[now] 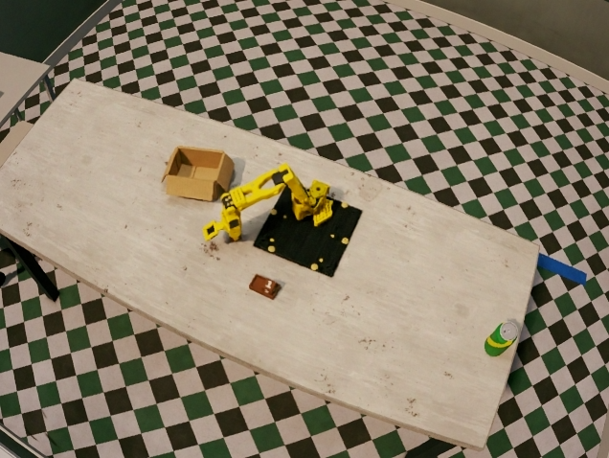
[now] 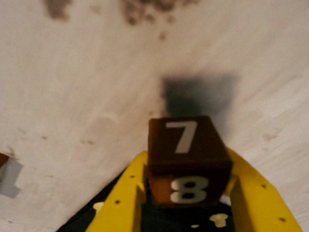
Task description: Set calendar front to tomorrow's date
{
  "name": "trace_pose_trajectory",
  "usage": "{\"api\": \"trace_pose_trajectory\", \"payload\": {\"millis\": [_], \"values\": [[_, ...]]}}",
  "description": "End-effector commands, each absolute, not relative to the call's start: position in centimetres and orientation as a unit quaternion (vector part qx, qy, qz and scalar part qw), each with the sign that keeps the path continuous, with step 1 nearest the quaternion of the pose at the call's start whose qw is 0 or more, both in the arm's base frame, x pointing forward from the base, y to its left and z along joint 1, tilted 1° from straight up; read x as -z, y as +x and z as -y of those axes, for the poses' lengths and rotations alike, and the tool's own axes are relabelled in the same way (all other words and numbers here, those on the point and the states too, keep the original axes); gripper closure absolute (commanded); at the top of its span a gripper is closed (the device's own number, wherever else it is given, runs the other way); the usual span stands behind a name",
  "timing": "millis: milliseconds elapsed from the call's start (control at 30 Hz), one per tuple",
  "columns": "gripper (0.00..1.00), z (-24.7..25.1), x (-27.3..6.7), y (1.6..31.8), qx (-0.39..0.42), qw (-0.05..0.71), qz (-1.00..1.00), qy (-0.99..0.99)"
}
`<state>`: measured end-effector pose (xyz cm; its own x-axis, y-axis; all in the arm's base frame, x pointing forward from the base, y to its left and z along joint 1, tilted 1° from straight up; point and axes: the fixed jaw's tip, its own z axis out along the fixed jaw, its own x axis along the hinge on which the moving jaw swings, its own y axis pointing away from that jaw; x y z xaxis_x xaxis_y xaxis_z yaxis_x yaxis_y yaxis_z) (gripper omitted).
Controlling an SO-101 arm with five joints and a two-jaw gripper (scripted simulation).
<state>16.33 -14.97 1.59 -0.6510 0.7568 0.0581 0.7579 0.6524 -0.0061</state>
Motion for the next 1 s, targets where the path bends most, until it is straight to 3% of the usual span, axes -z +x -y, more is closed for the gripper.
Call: {"api": "trace_pose_trajectory", "payload": {"millis": [0,633,967], "values": [[1.0,15.4,-3.2,16.5,0.005,0.013,0.909,-0.417],[1.0,15.4,-4.8,16.5,0.002,0.007,0.909,-0.417],[1.0,15.7,-4.6,16.8,-0.03,-0.08,0.907,-0.413]]}}
